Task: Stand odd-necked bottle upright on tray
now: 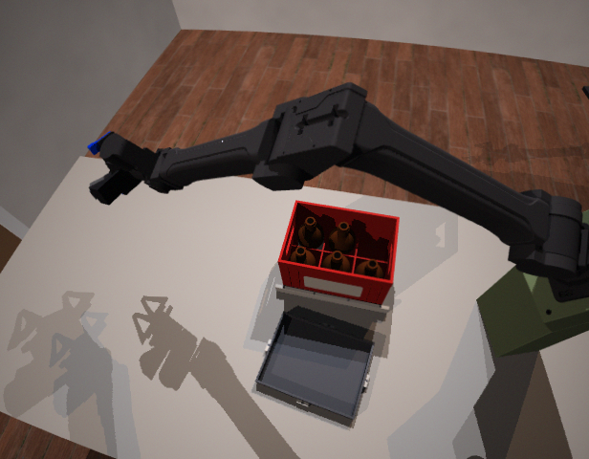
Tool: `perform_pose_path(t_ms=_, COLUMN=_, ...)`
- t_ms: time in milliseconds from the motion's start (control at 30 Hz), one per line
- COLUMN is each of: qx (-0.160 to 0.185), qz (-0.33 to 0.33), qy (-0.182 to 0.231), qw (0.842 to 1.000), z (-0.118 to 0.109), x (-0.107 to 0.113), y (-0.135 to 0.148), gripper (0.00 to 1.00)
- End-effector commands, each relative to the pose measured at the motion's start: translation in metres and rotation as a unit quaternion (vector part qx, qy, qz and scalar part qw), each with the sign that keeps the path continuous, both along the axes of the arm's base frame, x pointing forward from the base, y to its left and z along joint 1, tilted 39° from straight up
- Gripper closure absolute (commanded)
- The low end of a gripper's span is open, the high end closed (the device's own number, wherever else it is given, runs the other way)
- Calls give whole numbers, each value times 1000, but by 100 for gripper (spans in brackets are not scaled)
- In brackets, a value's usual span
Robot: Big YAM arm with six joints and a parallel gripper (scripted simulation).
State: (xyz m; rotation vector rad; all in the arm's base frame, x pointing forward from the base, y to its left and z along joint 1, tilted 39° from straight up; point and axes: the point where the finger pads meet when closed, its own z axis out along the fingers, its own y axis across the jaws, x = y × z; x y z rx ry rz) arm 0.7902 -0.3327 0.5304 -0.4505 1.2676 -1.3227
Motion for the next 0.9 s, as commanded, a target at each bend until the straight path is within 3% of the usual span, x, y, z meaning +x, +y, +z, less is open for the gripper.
perform_pose_path(t_ms=0, qx=47, qz=12, qy=4, qw=999, z=-13, x=-12, y=-12, gripper=0)
perform_pose_path(t_ms=33, qx=76, qz=21, qy=16, qw=997, z=-28, x=-18, y=-16, gripper=0)
perform_pose_path(t_ms=67, qx=76, qz=28, qy=16, qw=997, z=-28, x=-12, y=-4, gripper=0)
perform_pose_path(t_ms=100, qx=110, qz=30, qy=28, qw=993, z=-44, x=-25, y=-19, gripper=0)
perform_pose_path(t_ms=133, qx=109, qz=37, qy=29, qw=993, z=-44, x=-20, y=-9, gripper=0)
perform_pose_path(t_ms=167, qx=146, qz=38, qy=41, qw=988, z=-61, x=-33, y=-22, gripper=0)
perform_pose_path(t_ms=200, qx=146, qz=38, qy=41, qw=988, z=-61, x=-33, y=-22, gripper=0)
perform_pose_path(t_ms=233, qx=185, qz=45, qy=54, qw=980, z=-80, x=-44, y=-25, gripper=0)
perform_pose_path(t_ms=267, qx=185, qz=45, qy=54, qw=980, z=-80, x=-44, y=-25, gripper=0)
perform_pose_path(t_ms=300, qx=227, qz=51, qy=67, qw=970, z=-100, x=-55, y=-27, gripper=0)
perform_pose_path(t_ms=333, qx=227, qz=51, qy=67, qw=970, z=-100, x=-55, y=-27, gripper=0)
perform_pose_path(t_ms=367, qx=272, qz=55, qy=79, qw=958, z=-121, x=-69, y=-28, gripper=0)
perform_pose_path(t_ms=400, qx=272, qz=55, qy=79, qw=958, z=-121, x=-69, y=-28, gripper=0)
perform_pose_path(t_ms=433, qx=318, qz=57, qy=91, qw=942, z=-142, x=-83, y=-28, gripper=0)
perform_pose_path(t_ms=467, qx=318, qz=57, qy=91, qw=942, z=-142, x=-83, y=-28, gripper=0)
perform_pose_path(t_ms=500, qx=365, qz=57, qy=102, qw=924, z=-165, x=-100, y=-27, gripper=0)
perform_pose_path(t_ms=567, qx=365, qz=57, qy=102, qw=924, z=-165, x=-100, y=-27, gripper=0)
perform_pose_path(t_ms=600, qx=413, qz=54, qy=112, qw=902, z=-187, x=-118, y=-25, gripper=0)
perform_pose_path(t_ms=633, qx=413, qz=54, qy=112, qw=902, z=-187, x=-118, y=-25, gripper=0)
perform_pose_path(t_ms=667, qx=461, qz=50, qy=120, qw=878, z=-210, x=-136, y=-22, gripper=0)
perform_pose_path(t_ms=700, qx=461, qz=50, qy=120, qw=878, z=-210, x=-136, y=-22, gripper=0)
perform_pose_path(t_ms=733, qx=508, qz=43, qy=127, qw=851, z=-232, x=-156, y=-17, gripper=0)
perform_pose_path(t_ms=767, qx=508, qz=43, qy=127, qw=851, z=-232, x=-156, y=-17, gripper=0)
perform_pose_path(t_ms=800, qx=551, qz=34, qy=132, qw=823, z=-253, x=-177, y=-12, gripper=0)
perform_pose_path(t_ms=867, qx=554, qz=34, qy=132, qw=821, z=-253, x=-177, y=-12, gripper=0)
